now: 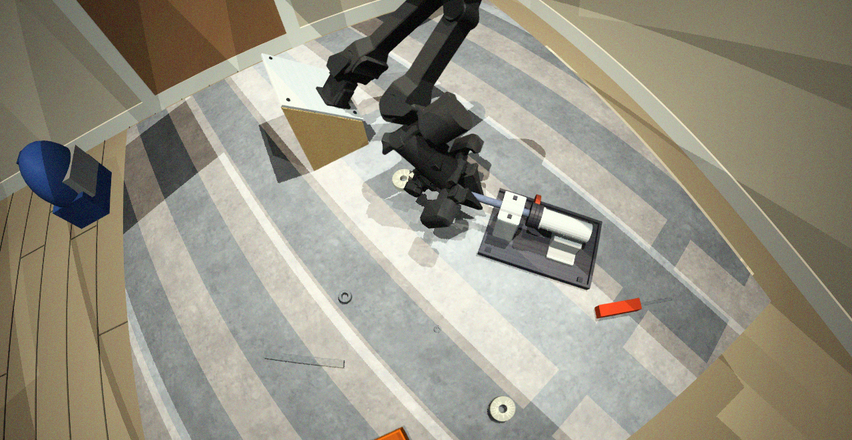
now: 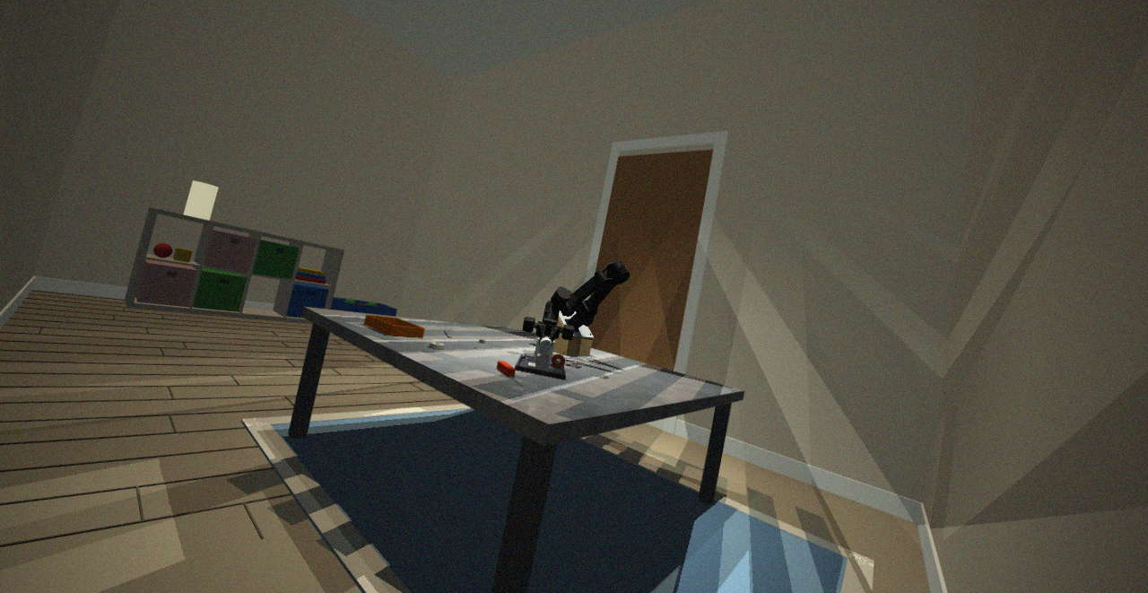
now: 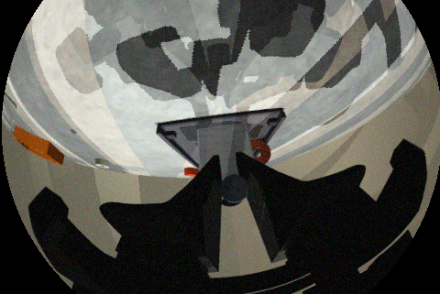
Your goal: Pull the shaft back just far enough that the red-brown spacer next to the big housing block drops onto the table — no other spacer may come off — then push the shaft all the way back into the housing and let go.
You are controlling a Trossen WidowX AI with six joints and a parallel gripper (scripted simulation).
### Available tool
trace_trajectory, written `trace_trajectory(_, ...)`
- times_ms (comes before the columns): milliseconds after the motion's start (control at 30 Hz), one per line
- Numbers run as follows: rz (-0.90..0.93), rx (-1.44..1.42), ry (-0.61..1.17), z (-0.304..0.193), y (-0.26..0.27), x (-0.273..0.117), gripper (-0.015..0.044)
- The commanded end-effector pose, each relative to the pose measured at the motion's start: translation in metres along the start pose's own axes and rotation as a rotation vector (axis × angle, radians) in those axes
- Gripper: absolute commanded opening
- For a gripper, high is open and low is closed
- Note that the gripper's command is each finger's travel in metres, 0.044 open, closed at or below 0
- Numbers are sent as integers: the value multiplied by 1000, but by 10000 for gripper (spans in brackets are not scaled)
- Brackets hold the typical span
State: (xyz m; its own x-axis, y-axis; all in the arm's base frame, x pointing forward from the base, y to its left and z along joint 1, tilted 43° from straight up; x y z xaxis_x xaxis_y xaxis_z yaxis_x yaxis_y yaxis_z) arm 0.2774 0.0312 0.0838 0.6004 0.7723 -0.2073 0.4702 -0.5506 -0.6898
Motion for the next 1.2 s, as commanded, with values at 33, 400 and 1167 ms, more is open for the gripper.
trace_trajectory(33,-1,-2,6,-3,-1,2,0)
trace_trajectory(400,-1,-2,6,-6,-1,4,0)
trace_trajectory(1167,-1,-3,6,-10,-3,8,0)
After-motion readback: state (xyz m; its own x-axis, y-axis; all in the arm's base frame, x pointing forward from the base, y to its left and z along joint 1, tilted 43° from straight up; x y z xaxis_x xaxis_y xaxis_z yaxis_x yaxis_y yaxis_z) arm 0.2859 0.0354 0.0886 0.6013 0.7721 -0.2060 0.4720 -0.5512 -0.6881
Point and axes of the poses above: the point midway between the two fingers, 35 mm back from their tips, its own x axis out along the fingers, its own y axis across the jaws, z = x × y, the point moved 10 cm from there along -x, back along the fingers, and after that the axes turned 12 degrees about x, right-handed, at the moved point
